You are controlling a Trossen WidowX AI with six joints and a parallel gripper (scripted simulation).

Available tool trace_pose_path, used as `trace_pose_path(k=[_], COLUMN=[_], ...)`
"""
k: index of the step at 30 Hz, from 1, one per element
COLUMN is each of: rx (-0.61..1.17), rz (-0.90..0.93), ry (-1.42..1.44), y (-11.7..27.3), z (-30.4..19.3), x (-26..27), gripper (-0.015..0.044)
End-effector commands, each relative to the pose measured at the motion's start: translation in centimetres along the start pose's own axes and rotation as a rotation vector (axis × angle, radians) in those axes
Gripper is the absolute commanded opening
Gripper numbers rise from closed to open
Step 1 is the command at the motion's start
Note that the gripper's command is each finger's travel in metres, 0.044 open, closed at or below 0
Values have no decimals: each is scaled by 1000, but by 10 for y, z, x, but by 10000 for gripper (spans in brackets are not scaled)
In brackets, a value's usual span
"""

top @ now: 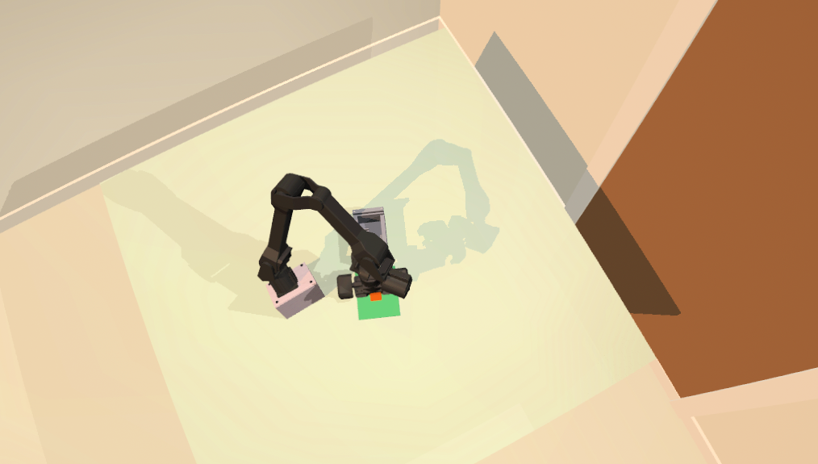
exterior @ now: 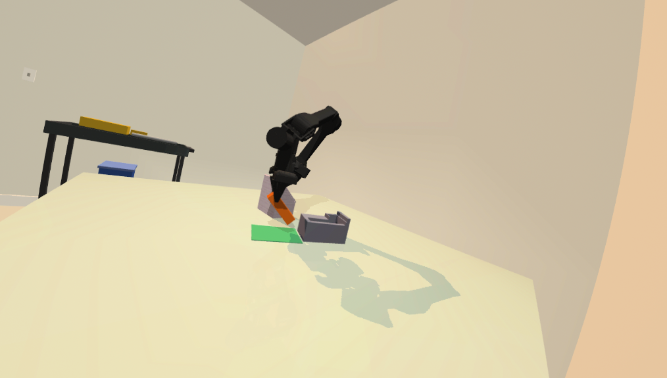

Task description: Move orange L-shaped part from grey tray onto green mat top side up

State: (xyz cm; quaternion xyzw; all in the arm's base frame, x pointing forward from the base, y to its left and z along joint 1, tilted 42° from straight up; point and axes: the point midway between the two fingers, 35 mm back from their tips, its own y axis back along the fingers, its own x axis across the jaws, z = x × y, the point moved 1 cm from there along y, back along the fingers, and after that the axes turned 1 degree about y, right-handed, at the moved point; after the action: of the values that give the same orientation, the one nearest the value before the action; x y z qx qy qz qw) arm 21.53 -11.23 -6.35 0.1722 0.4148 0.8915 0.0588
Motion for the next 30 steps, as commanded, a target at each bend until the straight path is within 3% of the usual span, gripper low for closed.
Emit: trace_pose_path(k=[1,28,30], rx=[-5,-2,-2], rz=[0,3,3], ry=[-6,-1,-1], y=[-6,-34,-34], z=[0,0,0], x=[0,1,1], gripper=[0,0,53])
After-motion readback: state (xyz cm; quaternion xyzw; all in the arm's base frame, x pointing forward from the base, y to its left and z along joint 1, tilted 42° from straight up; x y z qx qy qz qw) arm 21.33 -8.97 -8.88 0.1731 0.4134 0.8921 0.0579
